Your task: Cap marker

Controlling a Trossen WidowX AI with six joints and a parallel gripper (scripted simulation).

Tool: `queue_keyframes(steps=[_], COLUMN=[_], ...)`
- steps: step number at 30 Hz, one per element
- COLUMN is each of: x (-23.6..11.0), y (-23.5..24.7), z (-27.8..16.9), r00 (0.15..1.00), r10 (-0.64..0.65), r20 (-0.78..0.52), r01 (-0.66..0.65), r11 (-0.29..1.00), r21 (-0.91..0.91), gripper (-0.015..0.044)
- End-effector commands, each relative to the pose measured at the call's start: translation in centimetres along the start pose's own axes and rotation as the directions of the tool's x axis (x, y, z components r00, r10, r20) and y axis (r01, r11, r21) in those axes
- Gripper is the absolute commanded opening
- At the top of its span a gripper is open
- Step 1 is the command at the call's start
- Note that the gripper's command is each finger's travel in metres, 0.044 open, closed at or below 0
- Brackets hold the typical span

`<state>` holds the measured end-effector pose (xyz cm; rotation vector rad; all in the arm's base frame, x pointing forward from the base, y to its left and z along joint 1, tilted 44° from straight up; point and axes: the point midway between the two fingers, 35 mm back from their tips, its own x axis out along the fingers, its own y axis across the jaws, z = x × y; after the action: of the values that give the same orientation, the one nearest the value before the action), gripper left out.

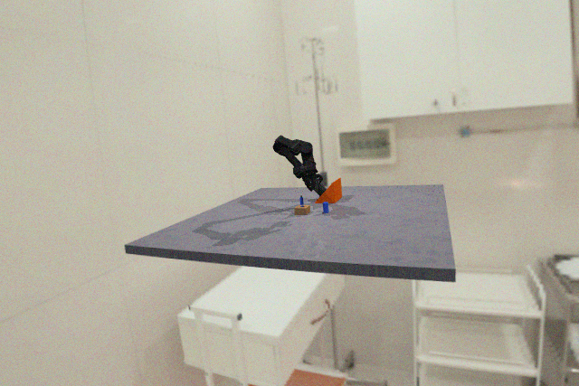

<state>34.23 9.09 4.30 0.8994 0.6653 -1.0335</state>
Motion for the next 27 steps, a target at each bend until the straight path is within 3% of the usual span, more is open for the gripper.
queue_keyframes(steps=[1,6,9,11,27], x=[-0.1,-0.9,-1.6,-1.9,-2.0], y=[-3.3,-6.0,-7.4,-7.8,-7.9], z=[-2.1,-3.0,-3.2,-3.3,-3.3], r00=[0.980,0.932,0.891,0.871,0.867], r10=[-0.194,-0.335,-0.405,-0.430,-0.434], r20=[0.049,0.138,0.208,0.239,0.245], r01=[0.170,0.174,0.083,0.026,0.014], r11=[0.681,0.078,-0.304,-0.446,-0.470], r21=[-0.712,-0.982,-0.949,-0.895,-0.882], gripper=[0.0238,0.0238,0.0238,0.0238,0.0238])
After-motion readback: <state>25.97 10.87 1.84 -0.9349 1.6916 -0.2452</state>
